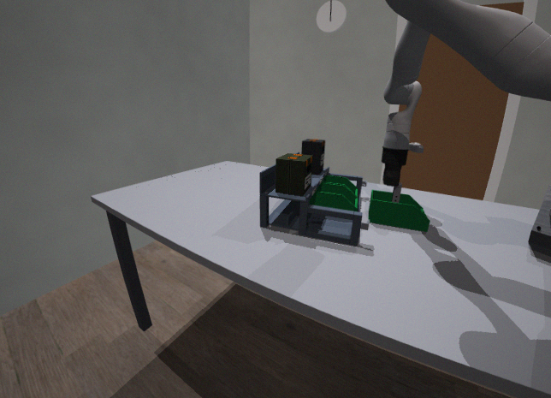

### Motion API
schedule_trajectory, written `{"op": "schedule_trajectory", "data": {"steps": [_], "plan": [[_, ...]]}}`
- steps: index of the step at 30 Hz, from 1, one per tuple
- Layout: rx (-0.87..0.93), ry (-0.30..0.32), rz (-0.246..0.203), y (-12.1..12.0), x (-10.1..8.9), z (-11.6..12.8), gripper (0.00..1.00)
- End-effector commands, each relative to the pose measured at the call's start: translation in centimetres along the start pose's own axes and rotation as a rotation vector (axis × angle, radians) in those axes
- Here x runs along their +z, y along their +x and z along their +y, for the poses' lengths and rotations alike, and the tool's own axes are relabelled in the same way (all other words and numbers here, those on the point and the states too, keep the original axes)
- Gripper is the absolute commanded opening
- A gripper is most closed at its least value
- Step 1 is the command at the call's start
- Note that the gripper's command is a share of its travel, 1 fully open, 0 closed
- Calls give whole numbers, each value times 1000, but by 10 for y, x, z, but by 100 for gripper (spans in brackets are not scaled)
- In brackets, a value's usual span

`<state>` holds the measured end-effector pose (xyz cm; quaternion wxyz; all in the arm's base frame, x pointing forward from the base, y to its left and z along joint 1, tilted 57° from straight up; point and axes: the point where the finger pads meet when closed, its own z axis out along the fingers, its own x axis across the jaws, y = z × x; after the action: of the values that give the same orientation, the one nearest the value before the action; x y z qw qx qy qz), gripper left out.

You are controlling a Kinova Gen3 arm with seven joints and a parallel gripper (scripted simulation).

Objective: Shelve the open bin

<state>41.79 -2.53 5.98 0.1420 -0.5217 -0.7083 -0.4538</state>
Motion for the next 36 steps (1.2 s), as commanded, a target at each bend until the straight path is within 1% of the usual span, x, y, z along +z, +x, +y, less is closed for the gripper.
{"op": "schedule_trajectory", "data": {"steps": [1,11,36], "plan": [[0,-1,-2,-1,-1,0,0],[0,-1,-2,-1,-6,0,0],[0,-1,-2,-1,-31,0,0]]}}
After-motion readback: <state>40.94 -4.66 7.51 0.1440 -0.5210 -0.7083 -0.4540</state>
